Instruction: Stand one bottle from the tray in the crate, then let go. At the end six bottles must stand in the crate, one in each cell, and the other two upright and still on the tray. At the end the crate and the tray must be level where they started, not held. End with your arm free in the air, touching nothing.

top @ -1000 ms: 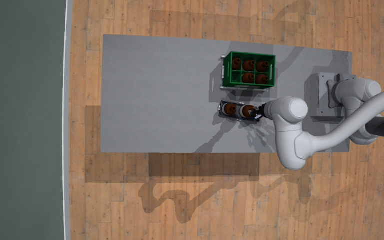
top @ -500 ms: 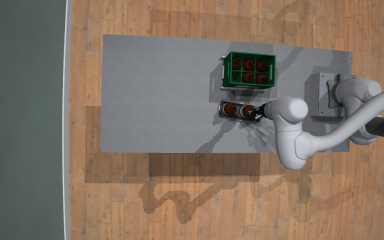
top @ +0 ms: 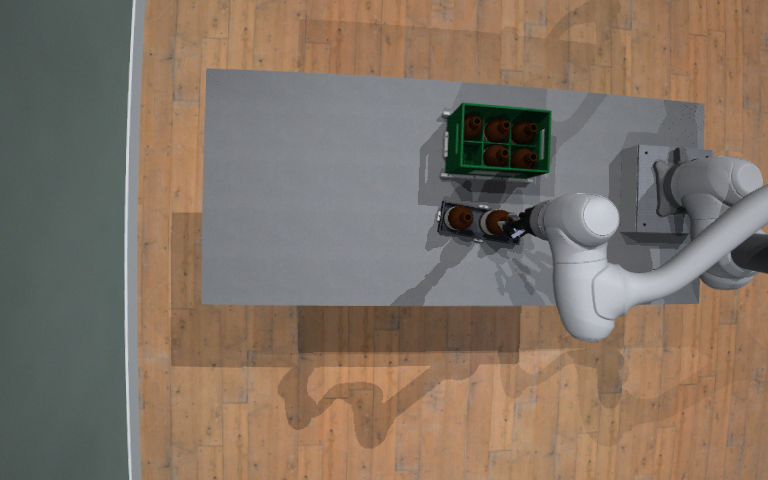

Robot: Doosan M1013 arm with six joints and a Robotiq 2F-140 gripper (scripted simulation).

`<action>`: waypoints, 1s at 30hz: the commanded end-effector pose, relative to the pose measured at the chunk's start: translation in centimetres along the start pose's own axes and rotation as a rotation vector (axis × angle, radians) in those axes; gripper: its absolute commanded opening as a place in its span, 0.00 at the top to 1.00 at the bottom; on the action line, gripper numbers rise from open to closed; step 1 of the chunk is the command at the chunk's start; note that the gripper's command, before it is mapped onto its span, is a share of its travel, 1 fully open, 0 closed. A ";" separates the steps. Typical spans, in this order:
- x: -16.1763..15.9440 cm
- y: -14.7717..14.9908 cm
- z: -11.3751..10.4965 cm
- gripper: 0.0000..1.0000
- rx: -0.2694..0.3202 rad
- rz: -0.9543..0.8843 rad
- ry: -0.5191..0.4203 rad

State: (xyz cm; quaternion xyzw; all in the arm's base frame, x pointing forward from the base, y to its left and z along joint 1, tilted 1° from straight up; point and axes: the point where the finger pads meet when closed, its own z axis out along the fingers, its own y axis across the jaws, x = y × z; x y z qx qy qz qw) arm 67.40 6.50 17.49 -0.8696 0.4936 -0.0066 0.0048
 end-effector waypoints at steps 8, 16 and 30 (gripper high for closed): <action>0.0 0.0 -1.0 1.00 0.000 0.000 0.000; 0.0 0.0 -1.8 1.00 0.000 0.000 0.000; 0.0 0.0 -2.9 1.00 0.000 0.000 0.000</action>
